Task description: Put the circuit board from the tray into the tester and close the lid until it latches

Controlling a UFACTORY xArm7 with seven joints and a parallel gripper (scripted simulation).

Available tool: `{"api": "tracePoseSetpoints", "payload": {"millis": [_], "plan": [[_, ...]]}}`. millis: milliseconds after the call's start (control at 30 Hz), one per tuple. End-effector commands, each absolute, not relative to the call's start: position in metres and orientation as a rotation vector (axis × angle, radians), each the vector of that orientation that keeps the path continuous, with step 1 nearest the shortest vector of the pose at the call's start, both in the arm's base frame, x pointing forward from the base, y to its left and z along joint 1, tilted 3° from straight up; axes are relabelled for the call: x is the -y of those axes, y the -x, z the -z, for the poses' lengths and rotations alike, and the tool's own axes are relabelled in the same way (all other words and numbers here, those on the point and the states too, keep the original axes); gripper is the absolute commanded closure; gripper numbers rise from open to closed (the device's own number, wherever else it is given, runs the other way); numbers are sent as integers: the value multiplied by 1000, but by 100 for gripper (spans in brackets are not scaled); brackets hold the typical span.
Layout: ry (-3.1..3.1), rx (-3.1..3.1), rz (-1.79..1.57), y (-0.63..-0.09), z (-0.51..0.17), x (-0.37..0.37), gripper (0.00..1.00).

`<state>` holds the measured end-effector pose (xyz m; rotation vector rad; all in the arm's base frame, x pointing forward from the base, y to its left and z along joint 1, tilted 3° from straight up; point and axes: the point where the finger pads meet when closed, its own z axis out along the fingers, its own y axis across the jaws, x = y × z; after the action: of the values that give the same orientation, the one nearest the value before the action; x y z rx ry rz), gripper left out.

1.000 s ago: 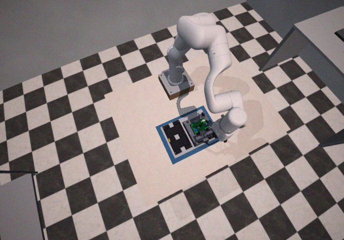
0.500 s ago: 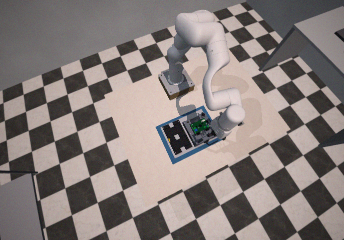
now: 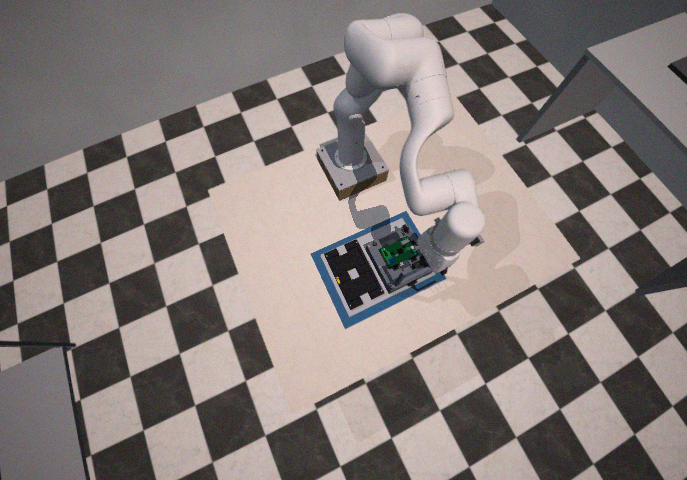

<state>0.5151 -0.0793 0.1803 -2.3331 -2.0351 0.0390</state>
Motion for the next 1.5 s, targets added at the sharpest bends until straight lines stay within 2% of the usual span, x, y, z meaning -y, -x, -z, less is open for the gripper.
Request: {"api": "tracePoseSetpoints", "payload": {"millis": [0, 1467], "plan": [[2337, 2038, -33, -510, -183, 79, 100], [2337, 2038, -33, -448, -170, 71, 100]]}}
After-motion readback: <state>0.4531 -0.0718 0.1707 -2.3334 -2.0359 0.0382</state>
